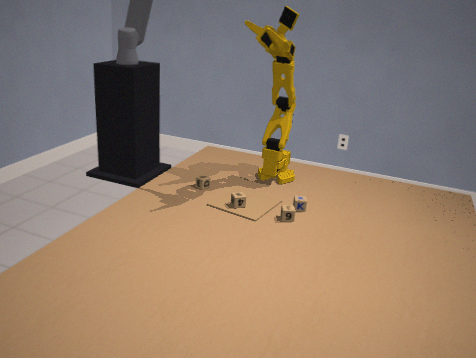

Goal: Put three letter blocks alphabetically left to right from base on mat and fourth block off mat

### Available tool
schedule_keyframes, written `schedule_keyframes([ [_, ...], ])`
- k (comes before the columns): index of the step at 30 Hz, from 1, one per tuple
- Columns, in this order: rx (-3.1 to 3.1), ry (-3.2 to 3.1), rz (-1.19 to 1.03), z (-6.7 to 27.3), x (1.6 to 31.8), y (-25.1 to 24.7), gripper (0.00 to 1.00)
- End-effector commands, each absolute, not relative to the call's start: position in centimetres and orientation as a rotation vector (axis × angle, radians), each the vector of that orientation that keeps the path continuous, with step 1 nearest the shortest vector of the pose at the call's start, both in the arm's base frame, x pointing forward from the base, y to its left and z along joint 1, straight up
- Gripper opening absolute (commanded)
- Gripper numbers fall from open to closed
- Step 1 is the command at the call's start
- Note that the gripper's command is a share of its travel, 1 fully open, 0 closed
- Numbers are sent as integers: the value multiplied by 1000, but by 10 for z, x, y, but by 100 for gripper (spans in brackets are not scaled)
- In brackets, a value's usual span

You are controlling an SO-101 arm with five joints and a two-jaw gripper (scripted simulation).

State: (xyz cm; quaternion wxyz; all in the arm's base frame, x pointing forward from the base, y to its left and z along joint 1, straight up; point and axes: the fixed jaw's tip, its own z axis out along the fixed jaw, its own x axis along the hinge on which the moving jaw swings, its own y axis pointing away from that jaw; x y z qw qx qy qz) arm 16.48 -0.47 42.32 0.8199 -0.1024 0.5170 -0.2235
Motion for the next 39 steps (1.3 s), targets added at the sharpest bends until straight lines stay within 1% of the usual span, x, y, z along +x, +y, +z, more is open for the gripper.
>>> schedule_keyframes([
  [1,-209,1058,-480,430,155,-4,100],
  [10,-191,970,-488,440,127,-2,100],
  [18,-189,959,-489,441,124,-2,100],
  [27,-172,871,-497,448,95,0,100],
  [35,-170,860,-498,449,91,0,100],
  [39,-163,827,-500,451,80,1,100],
])
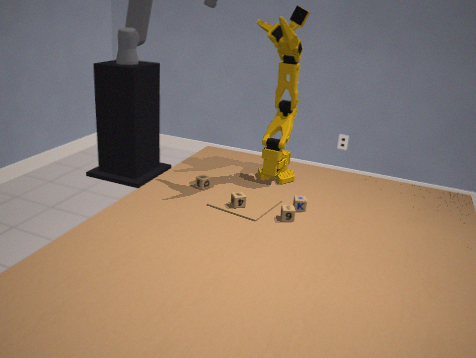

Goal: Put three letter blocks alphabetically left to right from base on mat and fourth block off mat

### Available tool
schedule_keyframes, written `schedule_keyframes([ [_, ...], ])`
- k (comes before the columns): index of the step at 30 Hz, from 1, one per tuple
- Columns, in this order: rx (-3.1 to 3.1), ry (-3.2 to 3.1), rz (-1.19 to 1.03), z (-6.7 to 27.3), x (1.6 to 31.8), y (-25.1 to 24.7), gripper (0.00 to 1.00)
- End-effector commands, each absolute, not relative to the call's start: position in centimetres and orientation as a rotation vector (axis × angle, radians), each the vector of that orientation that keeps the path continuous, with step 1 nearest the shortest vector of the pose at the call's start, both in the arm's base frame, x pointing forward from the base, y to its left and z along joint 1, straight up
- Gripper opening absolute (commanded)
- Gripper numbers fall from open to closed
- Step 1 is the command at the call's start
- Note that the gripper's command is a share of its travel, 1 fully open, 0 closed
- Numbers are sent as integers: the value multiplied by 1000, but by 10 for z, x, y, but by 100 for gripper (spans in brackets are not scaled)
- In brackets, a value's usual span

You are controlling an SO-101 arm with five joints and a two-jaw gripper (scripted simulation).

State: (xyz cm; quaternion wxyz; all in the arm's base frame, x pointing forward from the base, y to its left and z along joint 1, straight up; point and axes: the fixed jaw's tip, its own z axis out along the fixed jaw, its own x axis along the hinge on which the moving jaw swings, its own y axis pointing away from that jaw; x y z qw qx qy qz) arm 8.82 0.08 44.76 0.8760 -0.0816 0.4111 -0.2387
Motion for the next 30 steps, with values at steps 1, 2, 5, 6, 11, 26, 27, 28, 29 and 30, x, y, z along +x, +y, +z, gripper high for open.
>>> schedule_keyframes([
  [1,-161,816,-501,451,77,1,100],
  [2,-159,805,-502,452,73,2,100],
  [5,-154,783,-503,453,65,2,100],
  [6,-154,779,-504,453,64,2,100],
  [11,-153,778,-504,453,64,2,100],
  [26,-171,955,-454,431,95,0,100],
  [27,-171,955,-454,431,95,0,100],
  [28,-171,956,-454,431,95,0,100],
  [29,-171,959,-453,430,95,0,100],
  [30,-172,966,-451,429,96,0,100],
])
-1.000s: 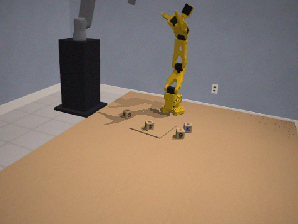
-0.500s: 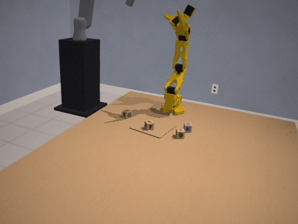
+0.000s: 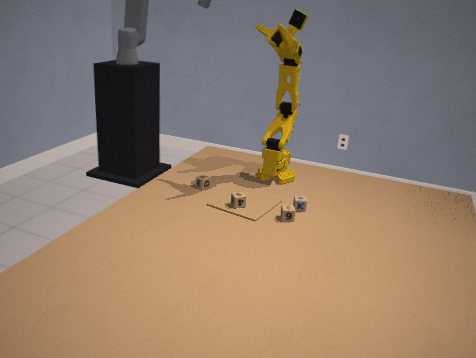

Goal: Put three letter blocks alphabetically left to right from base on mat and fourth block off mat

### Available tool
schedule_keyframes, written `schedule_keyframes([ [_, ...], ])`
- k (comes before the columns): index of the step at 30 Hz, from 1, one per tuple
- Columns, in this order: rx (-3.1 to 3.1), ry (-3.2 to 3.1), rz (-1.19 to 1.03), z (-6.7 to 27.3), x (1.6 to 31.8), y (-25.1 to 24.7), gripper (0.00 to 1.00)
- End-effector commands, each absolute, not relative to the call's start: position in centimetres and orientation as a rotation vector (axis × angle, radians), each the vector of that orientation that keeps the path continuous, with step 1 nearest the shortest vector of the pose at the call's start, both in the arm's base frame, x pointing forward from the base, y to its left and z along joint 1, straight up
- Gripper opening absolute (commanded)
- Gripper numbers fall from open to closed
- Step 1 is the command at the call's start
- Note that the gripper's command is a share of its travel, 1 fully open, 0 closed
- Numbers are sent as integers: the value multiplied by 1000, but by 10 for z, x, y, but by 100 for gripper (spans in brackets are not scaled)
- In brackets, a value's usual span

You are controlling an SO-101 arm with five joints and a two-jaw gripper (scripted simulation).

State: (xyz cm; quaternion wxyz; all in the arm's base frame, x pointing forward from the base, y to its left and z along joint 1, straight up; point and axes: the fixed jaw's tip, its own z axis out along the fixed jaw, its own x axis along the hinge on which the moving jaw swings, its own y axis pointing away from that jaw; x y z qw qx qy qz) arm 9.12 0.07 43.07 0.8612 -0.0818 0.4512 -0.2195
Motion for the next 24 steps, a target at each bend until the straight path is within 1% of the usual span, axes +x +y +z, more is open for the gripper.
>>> schedule_keyframes([
  [1,-173,977,-448,428,98,0,100],
  [8,-181,1112,-410,408,119,-1,100],
  [17,-182,1144,-401,403,123,-1,100],
  [24,-186,1274,-365,382,140,-2,100],
])
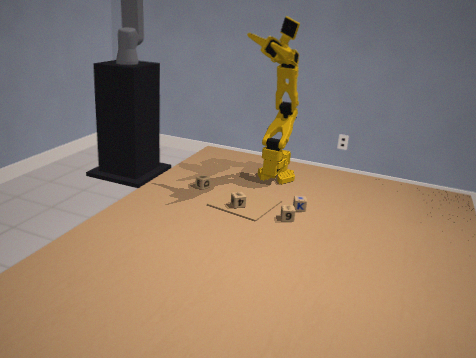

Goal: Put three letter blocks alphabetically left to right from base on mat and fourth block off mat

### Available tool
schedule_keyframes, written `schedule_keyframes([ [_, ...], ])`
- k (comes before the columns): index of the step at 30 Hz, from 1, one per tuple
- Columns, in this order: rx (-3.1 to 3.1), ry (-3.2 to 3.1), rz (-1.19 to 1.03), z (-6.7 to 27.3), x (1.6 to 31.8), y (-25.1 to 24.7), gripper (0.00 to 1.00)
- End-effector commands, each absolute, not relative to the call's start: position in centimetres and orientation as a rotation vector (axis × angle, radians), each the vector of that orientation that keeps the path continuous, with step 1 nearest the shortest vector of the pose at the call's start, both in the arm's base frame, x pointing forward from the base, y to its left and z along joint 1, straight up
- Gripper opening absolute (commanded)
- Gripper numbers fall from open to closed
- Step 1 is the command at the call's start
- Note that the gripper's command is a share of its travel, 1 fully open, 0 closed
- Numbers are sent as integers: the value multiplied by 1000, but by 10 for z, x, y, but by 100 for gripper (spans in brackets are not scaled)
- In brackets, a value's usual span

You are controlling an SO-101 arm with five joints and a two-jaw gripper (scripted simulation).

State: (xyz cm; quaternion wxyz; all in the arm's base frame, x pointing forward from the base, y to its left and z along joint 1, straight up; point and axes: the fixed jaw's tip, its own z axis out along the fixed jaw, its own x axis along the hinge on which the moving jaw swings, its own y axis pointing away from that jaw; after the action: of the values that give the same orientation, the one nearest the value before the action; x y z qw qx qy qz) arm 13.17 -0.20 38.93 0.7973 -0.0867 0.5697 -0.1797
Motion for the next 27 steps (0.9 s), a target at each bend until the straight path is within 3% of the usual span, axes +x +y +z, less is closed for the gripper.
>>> schedule_keyframes([
  [1,-186,1290,-360,379,141,-2,100],
  [27,-185,1501,-302,342,162,-3,100],
])
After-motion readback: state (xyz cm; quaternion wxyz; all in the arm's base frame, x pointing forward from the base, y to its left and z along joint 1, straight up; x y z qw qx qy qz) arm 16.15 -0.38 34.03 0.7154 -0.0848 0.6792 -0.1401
